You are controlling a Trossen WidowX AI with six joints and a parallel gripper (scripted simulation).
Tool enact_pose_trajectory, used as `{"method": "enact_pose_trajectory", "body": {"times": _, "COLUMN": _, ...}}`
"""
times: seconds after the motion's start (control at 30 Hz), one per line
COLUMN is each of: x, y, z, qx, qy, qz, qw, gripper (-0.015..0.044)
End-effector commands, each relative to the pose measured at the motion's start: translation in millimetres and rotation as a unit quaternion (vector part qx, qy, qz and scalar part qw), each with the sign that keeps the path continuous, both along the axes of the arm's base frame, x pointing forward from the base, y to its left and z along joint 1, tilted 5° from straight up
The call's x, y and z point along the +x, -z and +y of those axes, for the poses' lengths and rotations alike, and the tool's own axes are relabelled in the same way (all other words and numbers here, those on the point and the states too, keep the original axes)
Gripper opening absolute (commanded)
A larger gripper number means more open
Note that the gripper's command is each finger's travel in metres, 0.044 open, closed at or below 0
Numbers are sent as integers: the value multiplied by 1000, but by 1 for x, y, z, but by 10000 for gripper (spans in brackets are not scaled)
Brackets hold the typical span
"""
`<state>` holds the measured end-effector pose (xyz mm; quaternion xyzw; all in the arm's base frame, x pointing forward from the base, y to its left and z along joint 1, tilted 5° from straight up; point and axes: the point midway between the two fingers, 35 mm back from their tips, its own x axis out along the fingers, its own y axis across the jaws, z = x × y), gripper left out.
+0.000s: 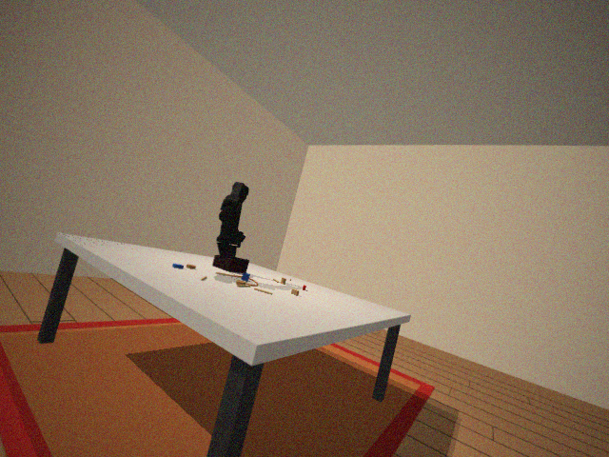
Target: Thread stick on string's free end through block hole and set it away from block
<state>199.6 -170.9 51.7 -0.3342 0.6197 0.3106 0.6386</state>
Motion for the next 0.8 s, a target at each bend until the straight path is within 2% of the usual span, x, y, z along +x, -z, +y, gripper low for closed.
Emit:
{"method": "enact_pose_trajectory", "body": {"times": 0.0, "x": 1, "y": -20, "z": 1, "qx": -1, "qy": 0, "qz": -1, "qw": 1000, "gripper": 440}}
{"method": "enact_pose_trajectory", "body": {"times": 0.07, "x": 1, "y": -29, "z": 2, "qx": 0, "qy": 0, "qz": 0, "qw": 1000, "gripper": 440}}
{"method": "enact_pose_trajectory", "body": {"times": 0.77, "x": 2, "y": -26, "z": 1, "qx": -3, "qy": -2, "qz": -3, "qw": 1000, "gripper": 440}}
